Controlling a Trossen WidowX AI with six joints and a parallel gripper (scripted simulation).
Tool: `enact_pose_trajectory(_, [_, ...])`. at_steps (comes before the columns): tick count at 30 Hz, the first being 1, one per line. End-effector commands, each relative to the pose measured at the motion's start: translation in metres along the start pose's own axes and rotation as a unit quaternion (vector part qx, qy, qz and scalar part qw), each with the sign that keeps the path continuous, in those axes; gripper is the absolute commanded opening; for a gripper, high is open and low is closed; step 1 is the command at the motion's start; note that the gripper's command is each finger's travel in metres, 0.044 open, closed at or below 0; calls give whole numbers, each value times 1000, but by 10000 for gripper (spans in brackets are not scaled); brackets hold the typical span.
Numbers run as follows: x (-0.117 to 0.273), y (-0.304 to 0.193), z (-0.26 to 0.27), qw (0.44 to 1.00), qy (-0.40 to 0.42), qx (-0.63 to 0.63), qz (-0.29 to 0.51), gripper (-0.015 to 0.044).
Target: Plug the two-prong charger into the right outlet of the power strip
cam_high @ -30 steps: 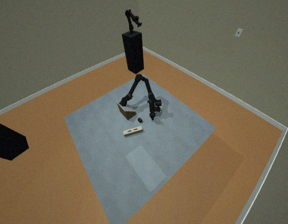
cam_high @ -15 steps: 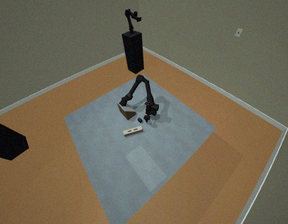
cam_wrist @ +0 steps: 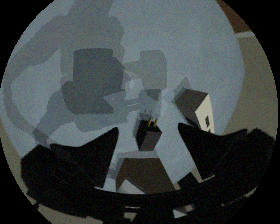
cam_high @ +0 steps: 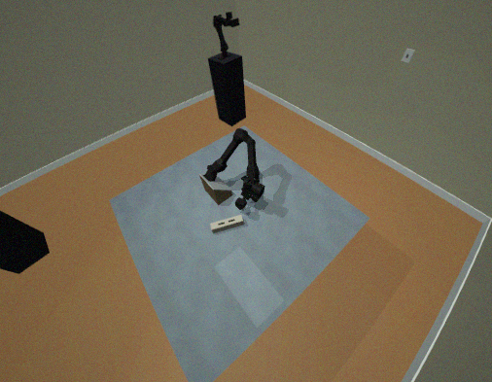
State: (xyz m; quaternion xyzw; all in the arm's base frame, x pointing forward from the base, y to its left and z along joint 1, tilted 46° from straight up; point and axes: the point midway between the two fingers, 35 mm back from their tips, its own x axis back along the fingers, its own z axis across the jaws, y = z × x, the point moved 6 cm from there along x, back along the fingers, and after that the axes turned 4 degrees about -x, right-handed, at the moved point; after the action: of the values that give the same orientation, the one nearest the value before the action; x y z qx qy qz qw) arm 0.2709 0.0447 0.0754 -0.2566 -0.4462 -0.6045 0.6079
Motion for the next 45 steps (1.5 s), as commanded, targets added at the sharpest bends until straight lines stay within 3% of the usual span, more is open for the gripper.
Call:
enact_pose_trajectory(1, [1,-8,-8,999,22,-28,12,440])
enact_pose_trajectory(20, [14,-41,-39,976,127,-172,33,440])
enact_pose_trajectory(45, [-14,-39,-33,976,128,-173,33,440])
